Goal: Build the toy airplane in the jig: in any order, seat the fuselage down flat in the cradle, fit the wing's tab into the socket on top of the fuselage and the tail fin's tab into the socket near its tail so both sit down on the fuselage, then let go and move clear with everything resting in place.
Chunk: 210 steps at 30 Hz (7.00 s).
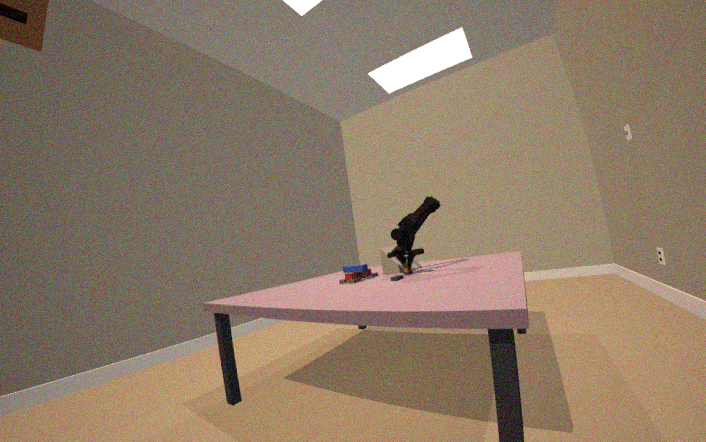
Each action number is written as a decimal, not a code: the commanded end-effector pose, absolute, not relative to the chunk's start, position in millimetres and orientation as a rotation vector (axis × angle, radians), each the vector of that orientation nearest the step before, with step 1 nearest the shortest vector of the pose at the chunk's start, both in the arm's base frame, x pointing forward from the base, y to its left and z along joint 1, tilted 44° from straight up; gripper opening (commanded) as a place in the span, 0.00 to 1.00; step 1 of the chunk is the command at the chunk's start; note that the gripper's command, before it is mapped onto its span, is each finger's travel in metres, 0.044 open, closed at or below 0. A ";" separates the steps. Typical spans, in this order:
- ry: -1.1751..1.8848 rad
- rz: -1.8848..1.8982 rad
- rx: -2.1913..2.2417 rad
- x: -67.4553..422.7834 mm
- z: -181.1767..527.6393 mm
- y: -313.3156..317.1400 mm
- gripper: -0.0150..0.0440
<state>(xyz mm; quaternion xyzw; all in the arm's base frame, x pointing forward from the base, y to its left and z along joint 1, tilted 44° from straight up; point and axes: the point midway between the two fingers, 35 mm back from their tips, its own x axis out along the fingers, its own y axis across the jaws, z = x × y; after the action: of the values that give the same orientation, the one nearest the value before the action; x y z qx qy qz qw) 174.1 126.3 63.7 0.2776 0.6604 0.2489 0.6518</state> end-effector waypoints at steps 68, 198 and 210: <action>1.499 0.553 0.618 193.9 133.0 10.0 0.25; 1.481 0.596 0.574 201.1 -78.0 -84.1 0.39; 1.481 0.596 0.574 201.1 -78.0 -84.1 0.39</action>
<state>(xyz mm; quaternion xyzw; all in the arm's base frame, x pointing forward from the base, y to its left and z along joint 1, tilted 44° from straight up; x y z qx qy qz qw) 200.9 -83.8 -78.1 0.2541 0.6550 0.2635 0.6611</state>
